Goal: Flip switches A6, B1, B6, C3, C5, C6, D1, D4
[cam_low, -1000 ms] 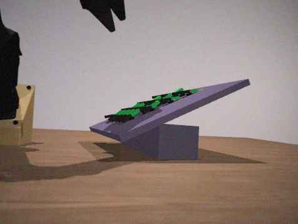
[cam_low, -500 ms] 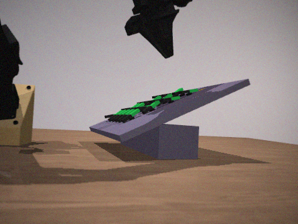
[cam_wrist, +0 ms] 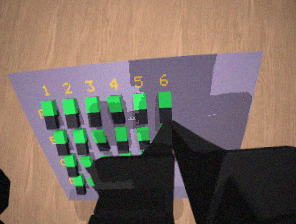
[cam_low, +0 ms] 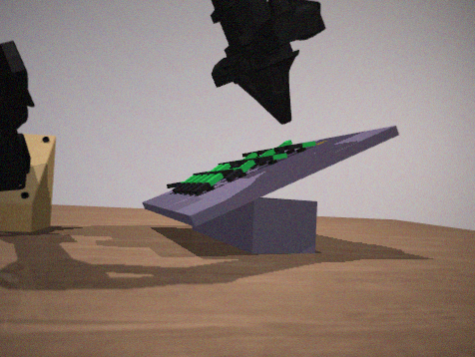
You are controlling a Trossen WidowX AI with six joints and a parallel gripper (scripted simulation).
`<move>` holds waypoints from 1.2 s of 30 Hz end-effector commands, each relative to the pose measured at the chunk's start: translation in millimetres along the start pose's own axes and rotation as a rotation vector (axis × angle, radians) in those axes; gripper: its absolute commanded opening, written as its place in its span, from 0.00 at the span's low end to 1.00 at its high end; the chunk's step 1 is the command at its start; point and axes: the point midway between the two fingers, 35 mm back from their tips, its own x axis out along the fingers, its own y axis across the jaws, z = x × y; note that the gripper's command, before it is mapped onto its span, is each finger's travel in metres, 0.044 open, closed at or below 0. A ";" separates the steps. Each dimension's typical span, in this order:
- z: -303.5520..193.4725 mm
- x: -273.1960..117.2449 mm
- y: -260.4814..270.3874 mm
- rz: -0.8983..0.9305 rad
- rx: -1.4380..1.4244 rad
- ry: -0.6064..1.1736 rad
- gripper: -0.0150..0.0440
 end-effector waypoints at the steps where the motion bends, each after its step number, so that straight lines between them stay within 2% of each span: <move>1: -3.4 8.7 -0.4 -0.003 -0.004 0.007 0.25; 13: -3.7 22.5 -0.5 -0.003 -0.004 0.006 0.25; 36: -3.7 22.8 -0.5 -0.003 -0.004 0.006 0.25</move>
